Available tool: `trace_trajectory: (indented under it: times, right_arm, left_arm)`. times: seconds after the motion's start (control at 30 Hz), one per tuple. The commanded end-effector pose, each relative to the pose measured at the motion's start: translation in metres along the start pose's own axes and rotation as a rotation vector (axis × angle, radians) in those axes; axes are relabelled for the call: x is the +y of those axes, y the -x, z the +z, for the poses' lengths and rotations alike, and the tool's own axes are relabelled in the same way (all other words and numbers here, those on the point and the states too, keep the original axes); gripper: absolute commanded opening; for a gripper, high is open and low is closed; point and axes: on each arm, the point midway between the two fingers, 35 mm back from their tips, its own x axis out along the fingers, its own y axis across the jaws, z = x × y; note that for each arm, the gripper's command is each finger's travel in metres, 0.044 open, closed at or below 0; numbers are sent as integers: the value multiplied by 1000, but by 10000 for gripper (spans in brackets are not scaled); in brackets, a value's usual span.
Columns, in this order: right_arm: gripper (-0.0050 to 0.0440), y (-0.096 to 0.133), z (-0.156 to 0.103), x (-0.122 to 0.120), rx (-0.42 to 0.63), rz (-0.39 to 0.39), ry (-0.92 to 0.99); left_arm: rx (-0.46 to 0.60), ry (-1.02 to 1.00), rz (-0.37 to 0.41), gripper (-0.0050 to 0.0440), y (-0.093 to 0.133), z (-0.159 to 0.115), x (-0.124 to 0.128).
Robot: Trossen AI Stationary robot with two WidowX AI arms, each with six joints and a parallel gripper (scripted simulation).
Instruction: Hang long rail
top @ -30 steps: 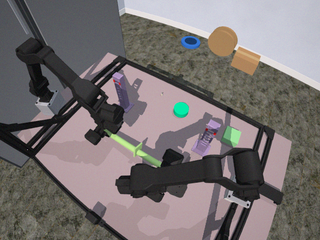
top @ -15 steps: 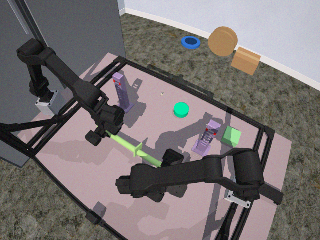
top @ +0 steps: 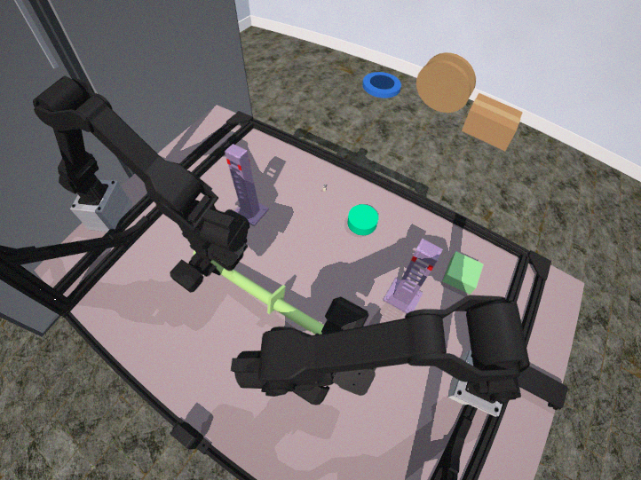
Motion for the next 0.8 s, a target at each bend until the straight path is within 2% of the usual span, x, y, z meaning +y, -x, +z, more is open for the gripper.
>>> trace_trajectory:
  times: [0.0, 0.33, 0.77]
  right_arm:
    - [0, 0, 0, 1, -1, 6, 7]
    - [0, 0, 0, 1, 0, 6, 6]
    - [0, -2, 3, 3, 74, 0, -40]
  left_arm:
    - [10, -4, -1, 0, -5, -2, 0]
    - [11, -4, -1, 0, -4, -1, 0]
    - [84, 8, 1, 0, 25, 4, 1]
